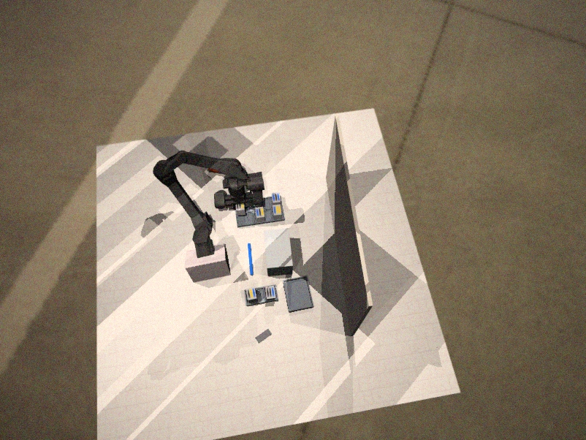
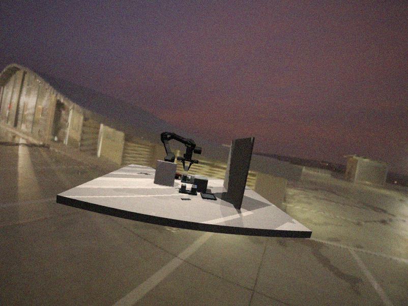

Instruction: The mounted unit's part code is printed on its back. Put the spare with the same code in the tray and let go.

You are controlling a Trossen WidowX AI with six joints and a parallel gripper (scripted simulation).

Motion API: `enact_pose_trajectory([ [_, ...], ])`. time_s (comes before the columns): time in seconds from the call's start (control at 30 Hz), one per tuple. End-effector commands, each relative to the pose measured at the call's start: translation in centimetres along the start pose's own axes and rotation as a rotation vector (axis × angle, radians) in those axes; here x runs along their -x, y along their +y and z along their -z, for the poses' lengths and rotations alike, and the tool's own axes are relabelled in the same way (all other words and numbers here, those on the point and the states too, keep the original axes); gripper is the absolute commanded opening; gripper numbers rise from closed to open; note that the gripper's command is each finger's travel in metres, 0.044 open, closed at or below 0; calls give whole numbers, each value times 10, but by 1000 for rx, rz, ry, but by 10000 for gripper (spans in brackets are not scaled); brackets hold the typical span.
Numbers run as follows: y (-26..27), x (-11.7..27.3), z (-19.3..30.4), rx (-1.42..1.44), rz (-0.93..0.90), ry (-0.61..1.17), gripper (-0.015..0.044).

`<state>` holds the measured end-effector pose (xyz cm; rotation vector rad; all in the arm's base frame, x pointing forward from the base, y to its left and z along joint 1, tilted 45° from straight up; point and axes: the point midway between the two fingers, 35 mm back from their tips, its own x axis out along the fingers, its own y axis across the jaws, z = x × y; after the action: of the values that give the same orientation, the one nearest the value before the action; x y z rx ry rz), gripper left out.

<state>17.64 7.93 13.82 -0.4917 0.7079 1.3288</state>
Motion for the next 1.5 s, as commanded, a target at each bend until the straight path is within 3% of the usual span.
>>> enact_pose_trajectory([
  [0.0, -1, 18, -2, 0, 13, 7, 0],
  [0.27, 4, 55, -8, -9, 28, 7, 0],
  [0.5, 0, 60, -7, -15, 28, 8, 0],
  [1.47, -102, 91, 66, -37, 25, 45, 0],
])
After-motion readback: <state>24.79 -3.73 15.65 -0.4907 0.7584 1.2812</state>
